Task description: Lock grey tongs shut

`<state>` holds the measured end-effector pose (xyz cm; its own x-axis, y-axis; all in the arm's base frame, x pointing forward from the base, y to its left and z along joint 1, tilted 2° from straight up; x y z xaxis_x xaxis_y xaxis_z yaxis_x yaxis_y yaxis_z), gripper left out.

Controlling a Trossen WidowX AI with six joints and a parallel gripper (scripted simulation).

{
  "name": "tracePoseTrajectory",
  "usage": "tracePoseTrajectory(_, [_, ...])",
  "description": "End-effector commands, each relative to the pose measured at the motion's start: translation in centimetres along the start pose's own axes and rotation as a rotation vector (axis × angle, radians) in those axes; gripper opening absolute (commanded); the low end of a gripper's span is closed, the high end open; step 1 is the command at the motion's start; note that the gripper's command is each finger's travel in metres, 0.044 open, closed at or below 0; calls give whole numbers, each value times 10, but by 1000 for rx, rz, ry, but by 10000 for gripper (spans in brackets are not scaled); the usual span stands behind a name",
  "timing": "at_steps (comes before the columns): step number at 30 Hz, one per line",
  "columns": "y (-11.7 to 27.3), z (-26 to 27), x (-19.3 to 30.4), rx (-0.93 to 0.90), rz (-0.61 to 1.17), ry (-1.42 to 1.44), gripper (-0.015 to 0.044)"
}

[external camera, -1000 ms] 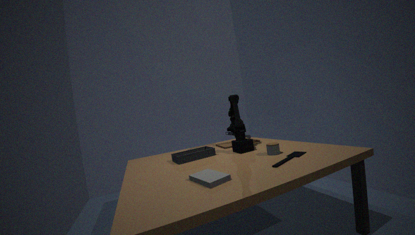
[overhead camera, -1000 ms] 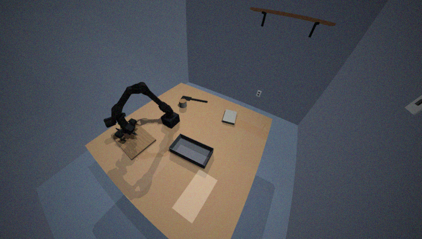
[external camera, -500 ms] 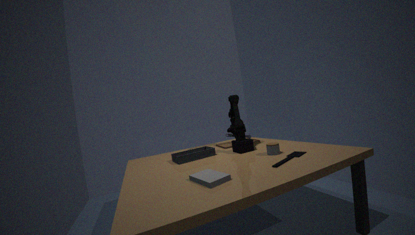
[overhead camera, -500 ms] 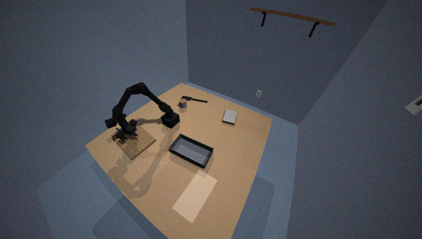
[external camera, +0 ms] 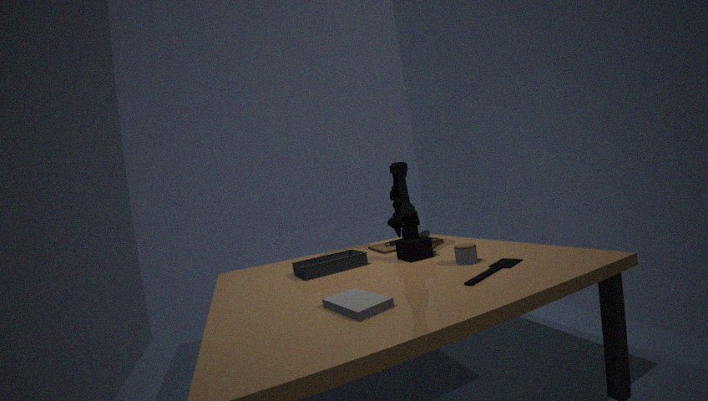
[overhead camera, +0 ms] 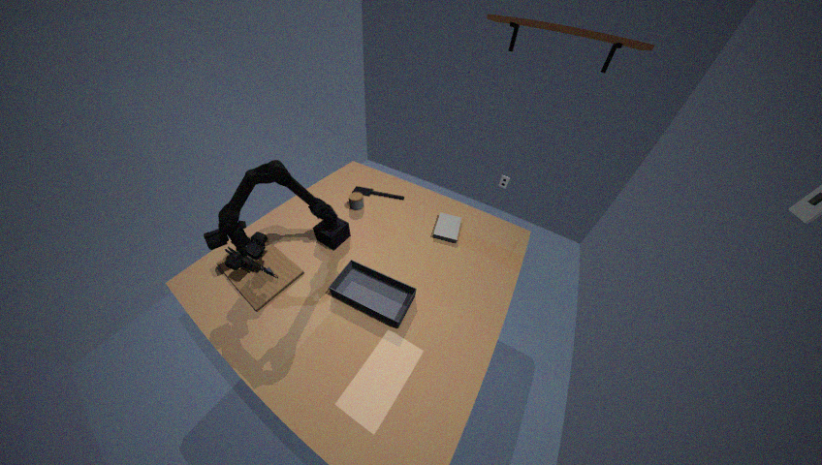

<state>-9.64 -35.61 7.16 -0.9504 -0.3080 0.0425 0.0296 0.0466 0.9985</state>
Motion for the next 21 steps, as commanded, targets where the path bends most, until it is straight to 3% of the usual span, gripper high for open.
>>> tracePoseTrajectory(1, [0,0,0,0,0,0,440])
tracePoseTrajectory(7, [16,0,-25,1,-2,0,440])
tracePoseTrajectory(15, [78,38,-135,1,-12,1,440])
tracePoseTrajectory(21, [82,44,-143,0,-13,3,440])
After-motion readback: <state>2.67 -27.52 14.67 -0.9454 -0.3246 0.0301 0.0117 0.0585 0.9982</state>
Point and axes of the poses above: the point midway between the two fingers, 35 mm back from their tips, its own y axis back along the fingers, its own z axis across the jaws, x = y × z, the point moved 6 cm from there along y, back along the fingers, and after that the axes turned 3 degrees about -y, right-handed, at the moved point
